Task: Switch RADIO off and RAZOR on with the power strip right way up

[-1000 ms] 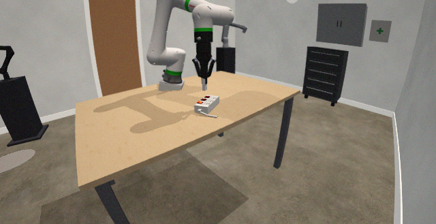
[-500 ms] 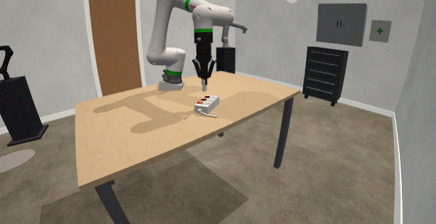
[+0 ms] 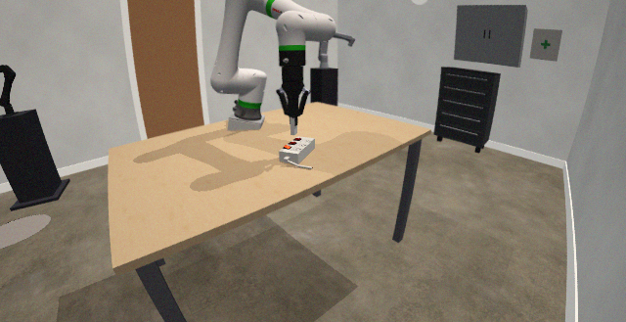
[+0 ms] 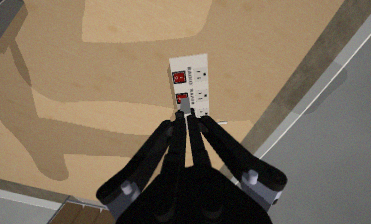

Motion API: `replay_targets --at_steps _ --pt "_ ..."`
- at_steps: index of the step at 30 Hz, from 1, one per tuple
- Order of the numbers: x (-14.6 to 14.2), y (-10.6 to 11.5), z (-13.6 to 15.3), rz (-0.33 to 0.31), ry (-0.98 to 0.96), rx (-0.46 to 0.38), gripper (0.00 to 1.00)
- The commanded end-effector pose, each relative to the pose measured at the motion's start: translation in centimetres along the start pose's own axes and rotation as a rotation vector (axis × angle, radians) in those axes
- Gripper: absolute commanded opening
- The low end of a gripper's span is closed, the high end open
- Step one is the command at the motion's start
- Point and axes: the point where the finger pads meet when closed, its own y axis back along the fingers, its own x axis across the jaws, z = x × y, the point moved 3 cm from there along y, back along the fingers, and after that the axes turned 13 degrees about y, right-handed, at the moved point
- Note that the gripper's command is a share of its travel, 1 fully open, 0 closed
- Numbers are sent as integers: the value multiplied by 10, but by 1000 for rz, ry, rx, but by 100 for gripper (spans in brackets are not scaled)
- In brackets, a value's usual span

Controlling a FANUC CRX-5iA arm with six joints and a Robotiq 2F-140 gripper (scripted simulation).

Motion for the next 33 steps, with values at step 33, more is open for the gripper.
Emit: replay_targets --at_steps 33 --pt "0 -26 0 0 0 0 0"
